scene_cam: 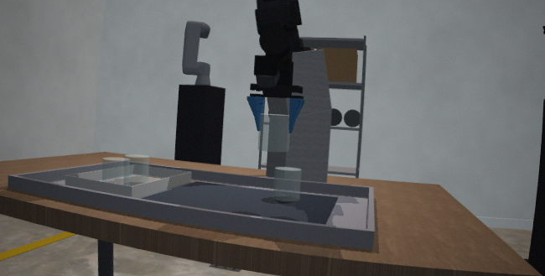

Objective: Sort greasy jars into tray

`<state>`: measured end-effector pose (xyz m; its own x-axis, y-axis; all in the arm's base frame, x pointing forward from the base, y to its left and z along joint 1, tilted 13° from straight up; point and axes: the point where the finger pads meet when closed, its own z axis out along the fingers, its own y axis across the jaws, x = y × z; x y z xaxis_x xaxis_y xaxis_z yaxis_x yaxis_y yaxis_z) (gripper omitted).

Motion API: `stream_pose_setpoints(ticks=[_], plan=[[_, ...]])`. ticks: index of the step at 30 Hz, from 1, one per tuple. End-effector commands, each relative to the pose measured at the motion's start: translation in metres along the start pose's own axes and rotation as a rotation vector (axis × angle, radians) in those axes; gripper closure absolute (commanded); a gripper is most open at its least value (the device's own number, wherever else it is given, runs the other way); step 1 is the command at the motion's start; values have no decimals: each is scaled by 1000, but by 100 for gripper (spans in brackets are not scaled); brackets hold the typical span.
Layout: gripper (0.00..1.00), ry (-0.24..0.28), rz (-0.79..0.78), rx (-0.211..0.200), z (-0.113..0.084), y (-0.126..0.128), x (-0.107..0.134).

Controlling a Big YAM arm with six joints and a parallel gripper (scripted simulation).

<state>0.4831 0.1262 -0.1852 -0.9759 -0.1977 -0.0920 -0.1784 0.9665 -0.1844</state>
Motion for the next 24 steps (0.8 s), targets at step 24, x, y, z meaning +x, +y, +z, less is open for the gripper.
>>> stream_pose_setpoints(ticks=[24], plan=[[100,-42,14,-2,-19,-57,8]])
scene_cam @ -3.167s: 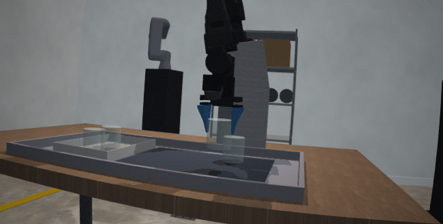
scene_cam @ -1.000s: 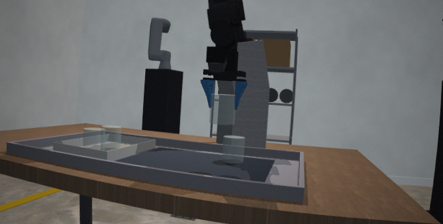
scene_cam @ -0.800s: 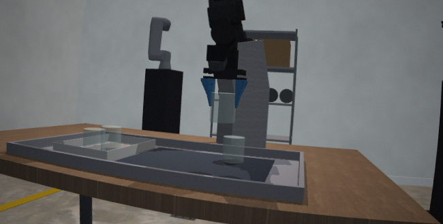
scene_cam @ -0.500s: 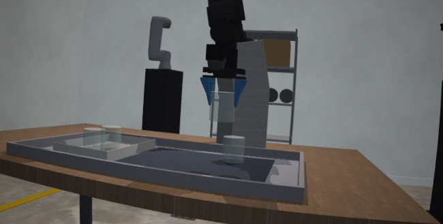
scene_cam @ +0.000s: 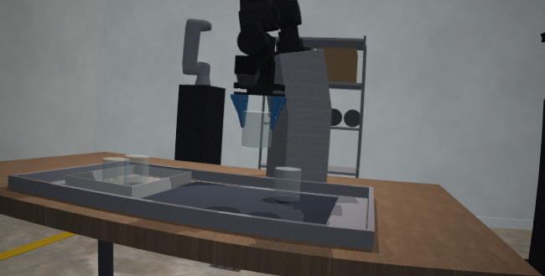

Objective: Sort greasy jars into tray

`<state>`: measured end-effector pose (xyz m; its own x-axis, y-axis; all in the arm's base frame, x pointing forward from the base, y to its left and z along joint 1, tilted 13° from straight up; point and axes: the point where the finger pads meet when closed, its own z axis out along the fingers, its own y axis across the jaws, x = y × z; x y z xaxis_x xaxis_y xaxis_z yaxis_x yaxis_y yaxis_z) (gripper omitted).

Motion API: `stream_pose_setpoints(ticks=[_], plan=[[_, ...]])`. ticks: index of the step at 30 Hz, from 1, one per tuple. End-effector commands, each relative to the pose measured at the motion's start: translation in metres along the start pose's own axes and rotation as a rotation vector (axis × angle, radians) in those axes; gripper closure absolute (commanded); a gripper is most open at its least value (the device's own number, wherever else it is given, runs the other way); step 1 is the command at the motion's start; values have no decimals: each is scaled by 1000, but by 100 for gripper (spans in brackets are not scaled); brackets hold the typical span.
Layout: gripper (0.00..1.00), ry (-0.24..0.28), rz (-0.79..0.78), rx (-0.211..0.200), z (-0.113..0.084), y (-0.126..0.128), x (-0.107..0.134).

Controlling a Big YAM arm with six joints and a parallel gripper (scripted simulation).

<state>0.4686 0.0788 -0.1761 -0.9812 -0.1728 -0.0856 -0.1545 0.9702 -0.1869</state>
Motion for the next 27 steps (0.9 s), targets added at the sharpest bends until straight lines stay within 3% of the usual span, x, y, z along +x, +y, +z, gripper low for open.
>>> stream_pose_setpoints(ticks=[1,27], plan=[[100,-53,-10,-7,-16,-15,-14],[100,-53,-10,-7,-14,-82,15]])
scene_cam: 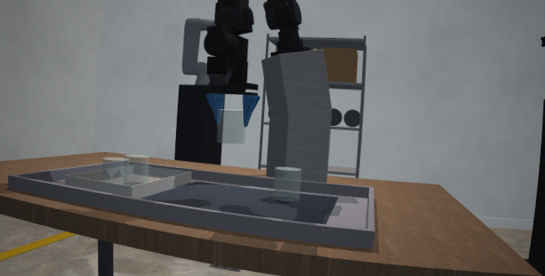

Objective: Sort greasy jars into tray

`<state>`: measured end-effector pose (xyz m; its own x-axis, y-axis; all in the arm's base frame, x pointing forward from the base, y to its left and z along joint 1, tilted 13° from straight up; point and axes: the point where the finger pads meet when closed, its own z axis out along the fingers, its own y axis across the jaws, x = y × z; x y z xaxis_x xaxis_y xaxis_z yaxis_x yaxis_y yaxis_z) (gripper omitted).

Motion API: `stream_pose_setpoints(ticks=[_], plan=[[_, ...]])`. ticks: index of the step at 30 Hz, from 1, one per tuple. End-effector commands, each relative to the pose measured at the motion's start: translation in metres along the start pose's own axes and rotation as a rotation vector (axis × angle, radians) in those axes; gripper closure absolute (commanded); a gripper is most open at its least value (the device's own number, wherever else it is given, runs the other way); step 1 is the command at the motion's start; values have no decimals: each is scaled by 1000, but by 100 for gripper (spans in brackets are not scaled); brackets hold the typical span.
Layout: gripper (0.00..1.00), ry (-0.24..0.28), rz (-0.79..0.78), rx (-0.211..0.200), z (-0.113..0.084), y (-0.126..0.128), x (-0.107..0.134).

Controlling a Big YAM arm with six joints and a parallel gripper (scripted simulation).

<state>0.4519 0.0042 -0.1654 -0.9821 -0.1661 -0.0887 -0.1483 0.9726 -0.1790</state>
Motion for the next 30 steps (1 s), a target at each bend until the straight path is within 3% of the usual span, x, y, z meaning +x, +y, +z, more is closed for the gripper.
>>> stream_pose_setpoints(ticks=[1,30], plan=[[100,-51,-17,0,-14,-13,-12],[100,-51,-17,0,-13,-92,22]])
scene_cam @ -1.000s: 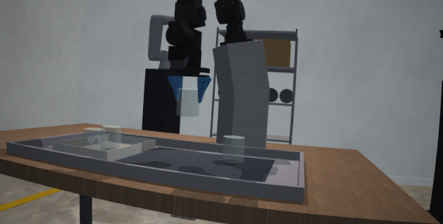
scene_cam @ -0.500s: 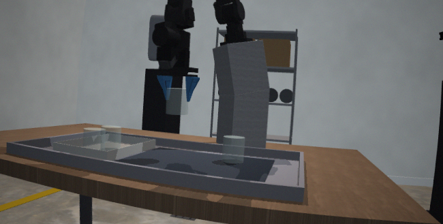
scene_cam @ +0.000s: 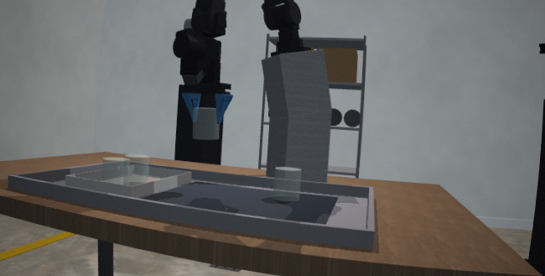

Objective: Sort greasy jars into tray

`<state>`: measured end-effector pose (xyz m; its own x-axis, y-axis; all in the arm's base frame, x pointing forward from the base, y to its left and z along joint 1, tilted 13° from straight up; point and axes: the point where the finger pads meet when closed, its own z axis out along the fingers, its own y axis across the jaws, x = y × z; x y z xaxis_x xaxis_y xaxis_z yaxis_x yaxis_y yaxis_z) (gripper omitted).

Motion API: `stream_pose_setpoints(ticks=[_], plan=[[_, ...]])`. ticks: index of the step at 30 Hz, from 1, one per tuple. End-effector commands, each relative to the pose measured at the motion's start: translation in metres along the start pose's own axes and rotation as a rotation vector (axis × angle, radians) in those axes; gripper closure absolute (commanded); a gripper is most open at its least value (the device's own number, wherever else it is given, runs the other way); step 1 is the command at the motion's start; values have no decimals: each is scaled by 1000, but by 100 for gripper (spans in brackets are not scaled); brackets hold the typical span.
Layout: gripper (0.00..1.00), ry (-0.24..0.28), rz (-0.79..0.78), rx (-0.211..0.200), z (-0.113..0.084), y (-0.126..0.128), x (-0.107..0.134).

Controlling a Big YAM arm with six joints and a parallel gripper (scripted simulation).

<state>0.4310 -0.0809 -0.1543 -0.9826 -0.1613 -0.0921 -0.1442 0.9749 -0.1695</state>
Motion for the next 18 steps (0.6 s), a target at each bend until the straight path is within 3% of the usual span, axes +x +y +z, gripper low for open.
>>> stream_pose_setpoints(ticks=[1,18], plan=[[100,-48,-23,9,-13,-11,-12],[100,-48,-23,9,-13,-57,7]])
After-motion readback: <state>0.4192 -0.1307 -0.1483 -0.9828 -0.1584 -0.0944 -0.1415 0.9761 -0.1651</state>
